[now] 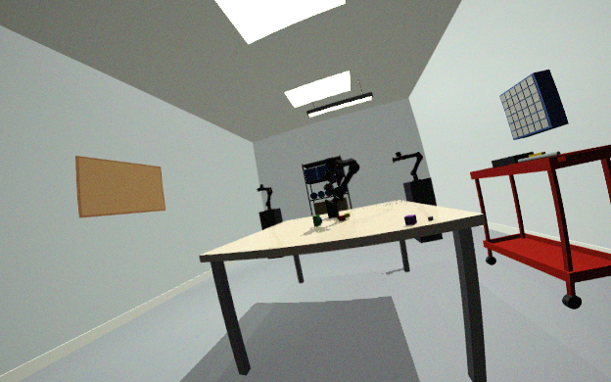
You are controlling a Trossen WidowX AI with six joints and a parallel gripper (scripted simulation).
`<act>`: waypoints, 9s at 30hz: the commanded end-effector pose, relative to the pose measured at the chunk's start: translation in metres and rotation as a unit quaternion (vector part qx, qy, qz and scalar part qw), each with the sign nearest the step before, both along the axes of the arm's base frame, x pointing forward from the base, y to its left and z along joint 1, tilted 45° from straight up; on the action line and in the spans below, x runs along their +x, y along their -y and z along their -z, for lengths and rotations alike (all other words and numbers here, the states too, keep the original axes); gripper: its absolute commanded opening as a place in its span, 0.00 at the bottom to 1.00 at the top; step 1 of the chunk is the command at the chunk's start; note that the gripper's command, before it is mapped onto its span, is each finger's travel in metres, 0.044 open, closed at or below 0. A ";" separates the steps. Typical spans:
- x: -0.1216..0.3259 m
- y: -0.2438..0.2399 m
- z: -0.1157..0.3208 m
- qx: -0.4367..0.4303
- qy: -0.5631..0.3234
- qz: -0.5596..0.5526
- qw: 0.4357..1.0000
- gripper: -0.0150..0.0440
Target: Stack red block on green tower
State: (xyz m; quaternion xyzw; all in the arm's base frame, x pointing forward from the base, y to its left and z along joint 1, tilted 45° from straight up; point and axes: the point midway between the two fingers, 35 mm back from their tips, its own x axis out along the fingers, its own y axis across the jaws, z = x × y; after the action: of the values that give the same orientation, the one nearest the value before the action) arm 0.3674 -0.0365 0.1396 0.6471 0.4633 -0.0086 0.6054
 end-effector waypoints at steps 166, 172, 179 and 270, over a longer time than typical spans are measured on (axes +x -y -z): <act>0.004 0.044 0.145 -0.042 -0.159 -0.262 0.951 0.25; 0.007 0.060 0.164 -0.041 -0.158 -0.263 0.951 0.25; 0.008 0.052 0.174 -0.041 -0.158 -0.263 0.951 0.25; 0.008 0.028 0.198 -0.042 -0.159 -0.264 0.950 1.00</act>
State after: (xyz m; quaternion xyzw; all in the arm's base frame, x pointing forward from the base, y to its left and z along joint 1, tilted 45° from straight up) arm 0.3749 -0.0651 -0.0584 0.4660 0.7073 0.0296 0.5308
